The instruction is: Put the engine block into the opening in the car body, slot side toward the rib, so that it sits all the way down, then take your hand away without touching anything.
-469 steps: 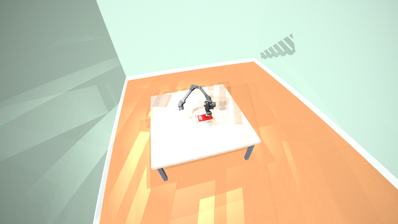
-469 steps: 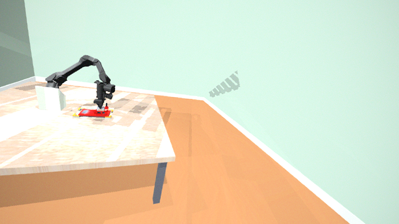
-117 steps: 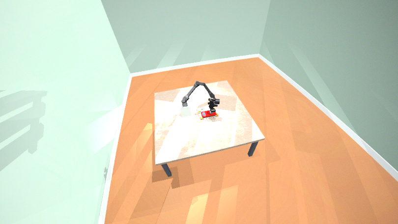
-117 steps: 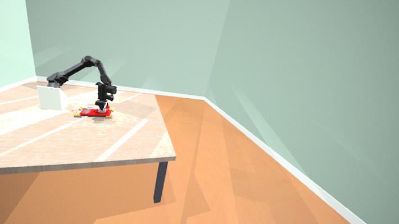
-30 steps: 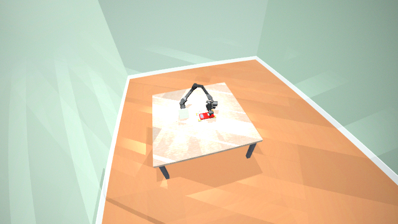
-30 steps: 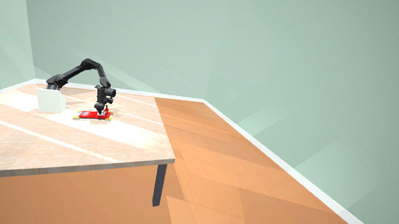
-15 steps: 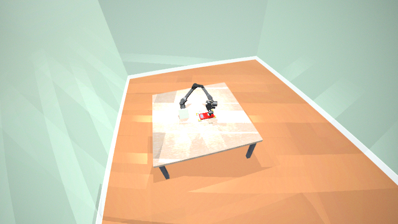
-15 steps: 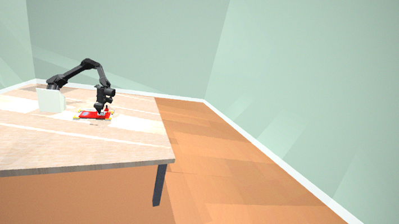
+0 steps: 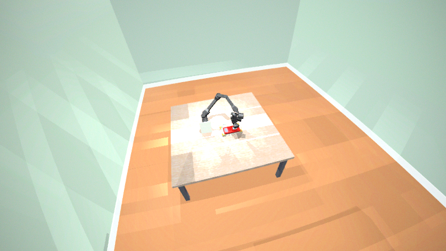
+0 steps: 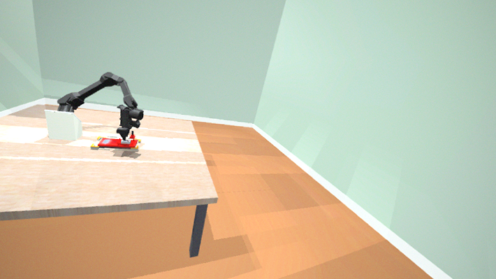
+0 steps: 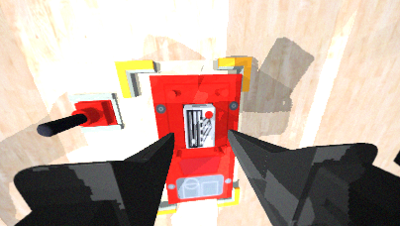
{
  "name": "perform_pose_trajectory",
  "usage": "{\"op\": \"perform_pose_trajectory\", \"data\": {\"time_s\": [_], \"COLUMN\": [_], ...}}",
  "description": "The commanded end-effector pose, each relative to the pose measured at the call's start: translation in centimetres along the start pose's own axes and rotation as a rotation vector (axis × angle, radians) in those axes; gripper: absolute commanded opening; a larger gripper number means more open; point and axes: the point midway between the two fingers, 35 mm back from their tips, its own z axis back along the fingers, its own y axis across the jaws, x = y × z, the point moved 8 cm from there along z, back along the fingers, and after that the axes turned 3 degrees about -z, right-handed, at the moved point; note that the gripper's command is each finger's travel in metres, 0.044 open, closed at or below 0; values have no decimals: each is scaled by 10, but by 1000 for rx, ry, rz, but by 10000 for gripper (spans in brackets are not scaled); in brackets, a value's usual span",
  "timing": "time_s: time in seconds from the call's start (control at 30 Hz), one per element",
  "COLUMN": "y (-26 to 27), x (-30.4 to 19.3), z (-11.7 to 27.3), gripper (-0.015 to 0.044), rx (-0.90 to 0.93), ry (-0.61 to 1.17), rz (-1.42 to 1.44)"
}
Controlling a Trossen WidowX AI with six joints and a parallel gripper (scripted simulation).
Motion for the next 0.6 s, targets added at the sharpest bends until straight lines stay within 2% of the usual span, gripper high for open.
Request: {"op": "perform_pose_trajectory", "data": {"time_s": [0.0,0.23,0.57], "y": [1,1,1], "x": [1,1,1], "z": [2,2,2], "gripper": [177,0,0], "rx": [-3,-3,-3], "ry": [-3,-3,-3], "rz": [6,6,6]}}
